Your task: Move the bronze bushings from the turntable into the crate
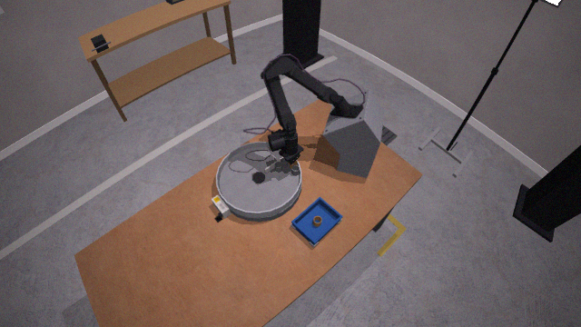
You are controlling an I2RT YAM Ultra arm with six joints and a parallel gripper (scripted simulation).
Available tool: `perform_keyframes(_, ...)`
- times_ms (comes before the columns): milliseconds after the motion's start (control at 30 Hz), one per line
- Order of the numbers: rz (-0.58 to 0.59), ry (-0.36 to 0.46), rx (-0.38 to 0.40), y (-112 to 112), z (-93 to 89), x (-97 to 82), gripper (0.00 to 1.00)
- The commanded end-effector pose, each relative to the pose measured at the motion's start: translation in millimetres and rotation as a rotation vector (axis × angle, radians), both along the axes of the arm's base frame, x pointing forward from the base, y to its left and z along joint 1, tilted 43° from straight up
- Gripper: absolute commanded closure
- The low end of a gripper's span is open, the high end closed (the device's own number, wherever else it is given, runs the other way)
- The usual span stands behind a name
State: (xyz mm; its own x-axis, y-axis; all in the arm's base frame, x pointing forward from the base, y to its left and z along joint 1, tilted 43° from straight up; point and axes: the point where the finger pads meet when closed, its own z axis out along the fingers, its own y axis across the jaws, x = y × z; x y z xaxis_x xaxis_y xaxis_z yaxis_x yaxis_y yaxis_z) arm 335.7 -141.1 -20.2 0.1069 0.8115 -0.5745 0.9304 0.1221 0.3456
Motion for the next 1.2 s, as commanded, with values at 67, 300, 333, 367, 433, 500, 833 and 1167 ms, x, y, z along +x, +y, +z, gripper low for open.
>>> perform_keyframes(67, 0.011, -0.028, -0.018, 1.2, 13.5, 6.8, 0.87)
perform_keyframes(300, 0.011, -0.028, -0.018, 1.2, 13.5, 6.8, 0.87)
perform_keyframes(333, 0.011, -0.028, -0.018, 1.2, 13.5, 6.8, 0.87)
perform_keyframes(367, 0.011, -0.028, -0.018, 1.2, 13.5, 6.8, 0.87)
perform_keyframes(433, 0.011, -0.028, -0.018, 1.2, 13.5, 6.8, 0.87)
perform_keyframes(500, 0.011, -0.028, -0.018, 1.2, 13.5, 6.8, 0.87)
perform_keyframes(833, 0.012, -0.037, -0.019, 1.0, 18.2, 11.9, 0.87)
perform_keyframes(1167, 0.012, -0.039, -0.020, 1.1, 18.7, 12.5, 0.87)
